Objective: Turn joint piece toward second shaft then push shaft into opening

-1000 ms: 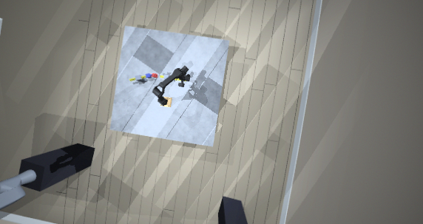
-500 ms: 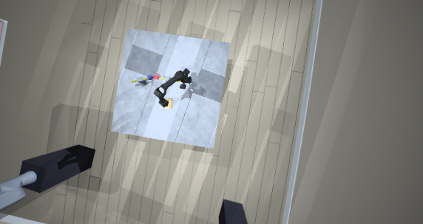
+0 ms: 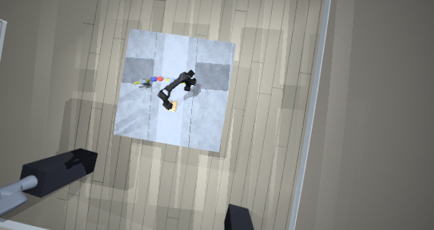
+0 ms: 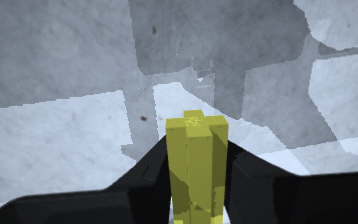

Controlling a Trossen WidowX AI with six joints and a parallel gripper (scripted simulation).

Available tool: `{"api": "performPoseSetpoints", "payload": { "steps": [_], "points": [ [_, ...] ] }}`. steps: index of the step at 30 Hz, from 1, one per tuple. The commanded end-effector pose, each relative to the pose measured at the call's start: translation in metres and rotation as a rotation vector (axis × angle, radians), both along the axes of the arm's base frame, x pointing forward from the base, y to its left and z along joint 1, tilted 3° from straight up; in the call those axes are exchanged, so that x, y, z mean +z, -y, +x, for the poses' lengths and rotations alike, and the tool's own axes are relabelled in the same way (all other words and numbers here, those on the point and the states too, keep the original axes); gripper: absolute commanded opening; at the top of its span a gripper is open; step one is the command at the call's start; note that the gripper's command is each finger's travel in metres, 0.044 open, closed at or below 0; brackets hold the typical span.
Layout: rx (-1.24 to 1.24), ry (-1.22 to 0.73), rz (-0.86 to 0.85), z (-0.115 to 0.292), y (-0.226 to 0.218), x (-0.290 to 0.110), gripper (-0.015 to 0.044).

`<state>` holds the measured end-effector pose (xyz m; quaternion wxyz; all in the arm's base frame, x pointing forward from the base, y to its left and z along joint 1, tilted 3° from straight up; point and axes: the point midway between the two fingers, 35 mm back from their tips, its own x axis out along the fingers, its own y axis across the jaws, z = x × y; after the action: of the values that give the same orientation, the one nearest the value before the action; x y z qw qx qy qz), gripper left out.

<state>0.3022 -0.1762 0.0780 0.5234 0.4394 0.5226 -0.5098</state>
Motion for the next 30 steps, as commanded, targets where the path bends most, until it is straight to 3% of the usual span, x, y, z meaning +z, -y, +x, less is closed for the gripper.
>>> {"api": "performPoseSetpoints", "payload": {
  "steps": [1,5,15,23,30],
  "points": [
    [-0.004,-0.002,-0.005,-0.0005,0.0008,-0.0003,0.0095],
    [-0.004,-0.002,-0.005,-0.0005,0.0008,-0.0003,0.0069],
    [0.002,0.071,0.002,0.0005,0.0011,0.0004,0.0067],
    [0.0,0.044,0.003,-0.0002,0.0001,0.0,0.0],
    [0.001,0.053,0.003,-0.0005,-0.0034,-0.0004,0.0]
  ]
}}
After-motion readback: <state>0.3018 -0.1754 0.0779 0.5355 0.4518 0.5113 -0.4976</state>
